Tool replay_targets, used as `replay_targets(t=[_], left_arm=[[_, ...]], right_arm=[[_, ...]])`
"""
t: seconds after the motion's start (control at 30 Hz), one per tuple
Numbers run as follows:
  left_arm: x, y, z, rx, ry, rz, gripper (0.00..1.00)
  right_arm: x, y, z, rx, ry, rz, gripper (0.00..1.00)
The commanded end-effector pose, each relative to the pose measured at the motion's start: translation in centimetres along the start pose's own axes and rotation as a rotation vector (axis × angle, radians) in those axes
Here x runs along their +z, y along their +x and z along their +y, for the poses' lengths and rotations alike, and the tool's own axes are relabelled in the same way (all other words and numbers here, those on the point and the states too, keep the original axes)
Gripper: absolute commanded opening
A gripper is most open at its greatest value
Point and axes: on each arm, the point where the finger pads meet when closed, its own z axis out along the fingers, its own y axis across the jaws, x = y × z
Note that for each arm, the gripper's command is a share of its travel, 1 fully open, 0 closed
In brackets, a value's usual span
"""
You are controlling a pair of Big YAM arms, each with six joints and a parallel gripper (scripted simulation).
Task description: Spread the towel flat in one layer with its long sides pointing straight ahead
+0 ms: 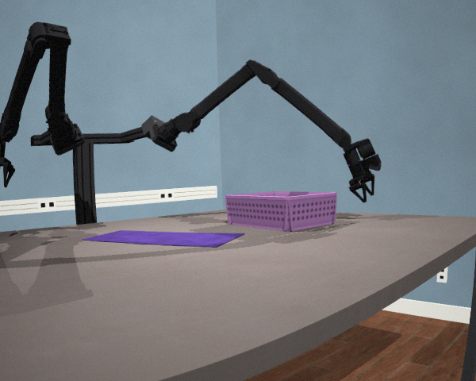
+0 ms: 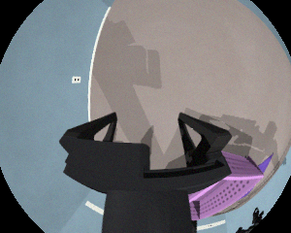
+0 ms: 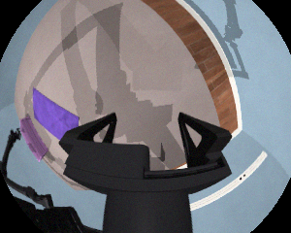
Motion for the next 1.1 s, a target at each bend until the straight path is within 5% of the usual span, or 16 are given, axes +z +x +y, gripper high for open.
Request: replay_targets(t=[0.0, 0.7, 1.07], left_arm=[[-0.8, -1.2, 0.5, 0.002, -0.012, -0.021, 1.0], [-1.5, -2.6, -1.8, 0.02, 0.0, -0.07, 1.0], [-1.9, -3.2, -21.9, 0.089, 0.118, -0.265, 1.0]], right_arm=[[-0.1, -0.2, -0.2, -0.007, 0.004, -0.004, 1.0], [1.2, 0.4, 1.1, -0.098, -0.034, 0.008, 1.0], [9.0, 5.6, 12.1, -0.625, -0.288, 0.079, 1.0]])
